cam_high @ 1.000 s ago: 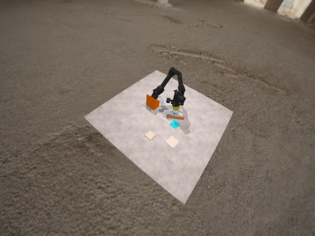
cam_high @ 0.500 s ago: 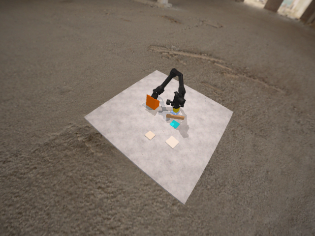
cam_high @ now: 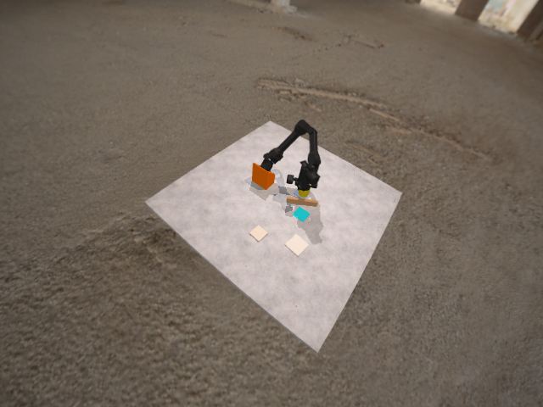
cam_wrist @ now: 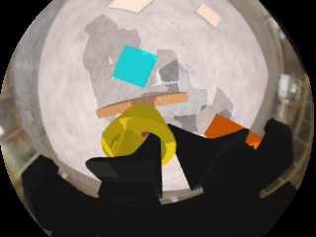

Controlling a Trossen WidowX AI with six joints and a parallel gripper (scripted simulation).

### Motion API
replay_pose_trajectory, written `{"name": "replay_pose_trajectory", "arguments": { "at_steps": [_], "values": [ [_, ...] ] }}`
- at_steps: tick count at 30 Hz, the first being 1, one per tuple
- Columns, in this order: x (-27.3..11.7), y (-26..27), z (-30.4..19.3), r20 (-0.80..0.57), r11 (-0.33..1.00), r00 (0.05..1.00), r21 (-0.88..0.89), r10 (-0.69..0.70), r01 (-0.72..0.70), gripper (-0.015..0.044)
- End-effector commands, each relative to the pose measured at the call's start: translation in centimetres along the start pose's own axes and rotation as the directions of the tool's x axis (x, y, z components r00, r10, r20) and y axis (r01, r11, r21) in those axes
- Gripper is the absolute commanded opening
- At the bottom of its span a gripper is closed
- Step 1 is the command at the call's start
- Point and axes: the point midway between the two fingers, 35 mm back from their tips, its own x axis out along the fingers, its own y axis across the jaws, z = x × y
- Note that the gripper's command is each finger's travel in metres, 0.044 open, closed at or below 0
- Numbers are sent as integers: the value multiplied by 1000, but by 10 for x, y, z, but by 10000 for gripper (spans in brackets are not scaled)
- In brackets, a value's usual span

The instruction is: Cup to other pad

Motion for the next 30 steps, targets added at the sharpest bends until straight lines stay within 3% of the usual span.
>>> {"name": "replay_pose_trajectory", "arguments": {
  "at_steps": [1,30],
  "values": [
    [-2,1,11,10,1000,1000,-6,1,-1,0],
    [-4,6,63,13,1000,1000,-8,1,-1,0]
  ]
}}
